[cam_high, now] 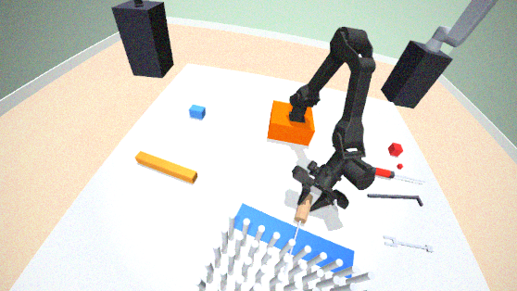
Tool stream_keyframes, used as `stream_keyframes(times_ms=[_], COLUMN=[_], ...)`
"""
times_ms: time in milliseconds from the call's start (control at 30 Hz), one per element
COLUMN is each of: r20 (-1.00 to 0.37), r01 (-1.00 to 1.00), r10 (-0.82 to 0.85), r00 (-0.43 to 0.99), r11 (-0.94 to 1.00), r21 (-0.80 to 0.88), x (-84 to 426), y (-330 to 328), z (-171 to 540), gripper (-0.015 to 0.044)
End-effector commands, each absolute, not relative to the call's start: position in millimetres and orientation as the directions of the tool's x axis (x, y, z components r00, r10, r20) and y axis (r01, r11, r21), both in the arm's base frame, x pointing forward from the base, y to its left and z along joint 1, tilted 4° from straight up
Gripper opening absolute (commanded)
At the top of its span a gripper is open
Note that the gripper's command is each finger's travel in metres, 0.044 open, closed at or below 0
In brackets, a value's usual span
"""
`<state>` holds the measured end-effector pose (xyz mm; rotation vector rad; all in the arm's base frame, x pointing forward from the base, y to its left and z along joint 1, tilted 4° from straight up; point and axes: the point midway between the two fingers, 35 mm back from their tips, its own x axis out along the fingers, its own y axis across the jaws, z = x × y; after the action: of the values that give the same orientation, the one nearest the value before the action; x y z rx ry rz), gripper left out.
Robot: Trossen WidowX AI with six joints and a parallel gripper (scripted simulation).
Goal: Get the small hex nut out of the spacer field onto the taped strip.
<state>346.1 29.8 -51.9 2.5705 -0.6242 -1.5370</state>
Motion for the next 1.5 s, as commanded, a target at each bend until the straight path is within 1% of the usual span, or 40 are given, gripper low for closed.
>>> stream_keyframes(times_ms=[0,1467], r20=[-0.825,-0.827], r01=[-0.303,-0.302], r10=[-0.384,-0.383], r00=[0.415,0.412], r11=[-0.913,-0.914], r21=[0.273,0.272], x=[342.2,308.6], y=[31.5,43.2], z=[-51.3,-50.3], gripper=[0.0000,0.0000])
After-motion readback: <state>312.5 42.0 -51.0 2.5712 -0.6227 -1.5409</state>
